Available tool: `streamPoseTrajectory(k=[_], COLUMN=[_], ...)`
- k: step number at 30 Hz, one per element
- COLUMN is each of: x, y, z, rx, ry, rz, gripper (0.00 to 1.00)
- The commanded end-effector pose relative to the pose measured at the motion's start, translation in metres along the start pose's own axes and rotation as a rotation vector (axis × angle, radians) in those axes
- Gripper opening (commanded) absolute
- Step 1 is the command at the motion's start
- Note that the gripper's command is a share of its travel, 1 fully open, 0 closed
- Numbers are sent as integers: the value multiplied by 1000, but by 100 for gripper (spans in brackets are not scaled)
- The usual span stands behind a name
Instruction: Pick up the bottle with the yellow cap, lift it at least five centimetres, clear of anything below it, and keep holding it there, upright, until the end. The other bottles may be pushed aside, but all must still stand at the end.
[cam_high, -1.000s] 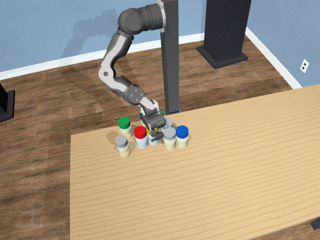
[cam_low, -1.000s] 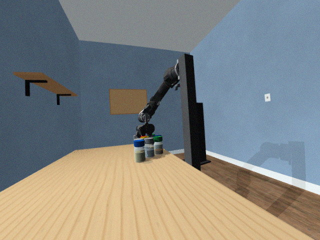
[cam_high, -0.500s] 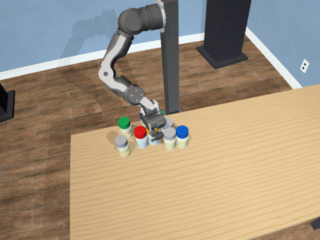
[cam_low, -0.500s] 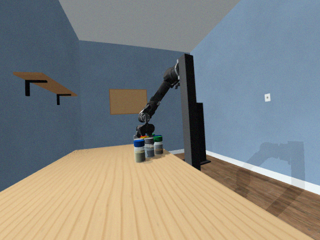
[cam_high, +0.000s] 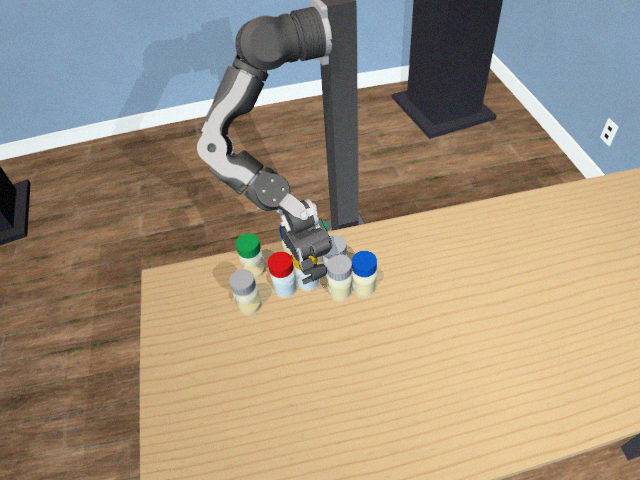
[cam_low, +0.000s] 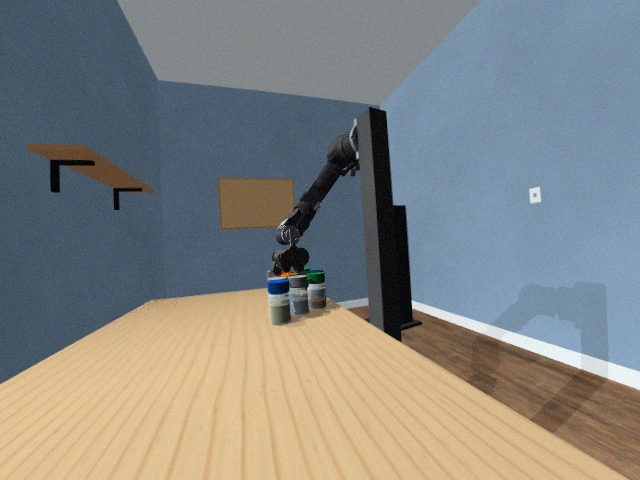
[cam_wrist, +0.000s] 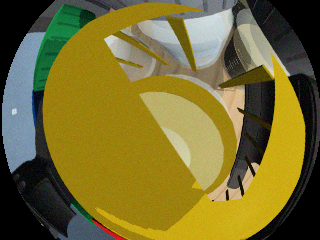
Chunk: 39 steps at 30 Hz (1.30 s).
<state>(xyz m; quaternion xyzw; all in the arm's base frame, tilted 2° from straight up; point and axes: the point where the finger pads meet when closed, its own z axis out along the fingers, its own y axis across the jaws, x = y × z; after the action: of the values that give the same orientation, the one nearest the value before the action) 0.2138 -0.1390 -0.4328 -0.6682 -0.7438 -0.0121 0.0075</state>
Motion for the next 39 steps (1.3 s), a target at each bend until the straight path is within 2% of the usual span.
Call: streamPoseTrajectory(k=[1,6,15,39], x=[1,0,1,1], y=[3,1,4,3], z=[-2,-3,-27,-33], rx=[-9,-4,-12,-9], ry=[3,1,3,2], rz=[-1,0,1,3], gripper=[45,45,45,45])
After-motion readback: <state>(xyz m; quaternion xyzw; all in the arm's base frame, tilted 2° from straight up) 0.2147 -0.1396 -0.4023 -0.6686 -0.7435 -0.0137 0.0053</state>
